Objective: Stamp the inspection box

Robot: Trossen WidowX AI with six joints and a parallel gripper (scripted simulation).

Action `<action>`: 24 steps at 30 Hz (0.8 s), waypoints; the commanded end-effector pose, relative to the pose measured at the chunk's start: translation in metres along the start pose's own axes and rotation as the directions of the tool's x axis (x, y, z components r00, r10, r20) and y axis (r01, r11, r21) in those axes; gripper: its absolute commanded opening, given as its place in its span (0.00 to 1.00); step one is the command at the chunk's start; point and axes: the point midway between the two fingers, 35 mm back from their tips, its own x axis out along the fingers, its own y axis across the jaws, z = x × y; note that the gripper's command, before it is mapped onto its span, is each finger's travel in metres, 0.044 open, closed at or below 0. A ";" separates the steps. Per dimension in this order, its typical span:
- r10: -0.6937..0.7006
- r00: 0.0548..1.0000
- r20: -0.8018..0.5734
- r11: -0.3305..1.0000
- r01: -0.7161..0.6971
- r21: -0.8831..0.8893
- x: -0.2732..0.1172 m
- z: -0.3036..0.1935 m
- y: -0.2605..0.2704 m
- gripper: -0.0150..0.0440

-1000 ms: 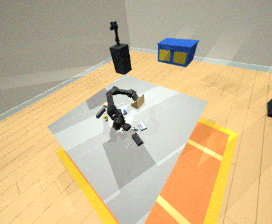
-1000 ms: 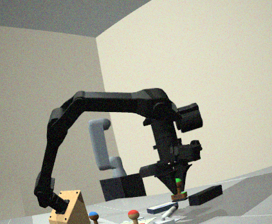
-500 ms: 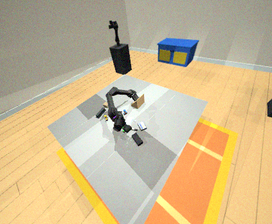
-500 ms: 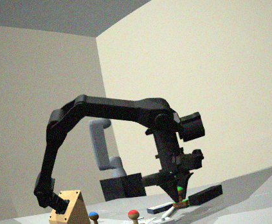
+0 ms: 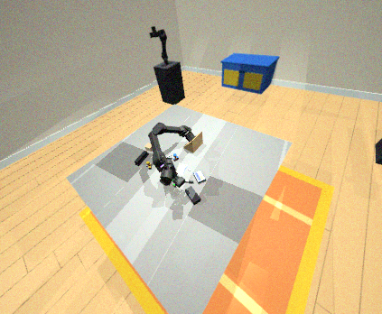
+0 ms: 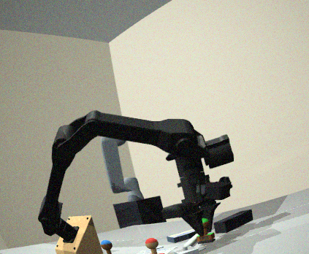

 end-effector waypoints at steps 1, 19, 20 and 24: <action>0.000 1.000 0.000 1.000 0.000 0.000 0.000 0.000 0.000 0.48; -0.001 1.000 0.016 0.998 0.001 -0.057 -0.115 0.000 0.003 0.70; -0.001 1.000 0.016 0.998 0.002 -0.058 -0.117 0.000 0.003 0.70; -0.001 1.000 0.016 0.998 0.002 -0.058 -0.117 0.000 0.003 0.70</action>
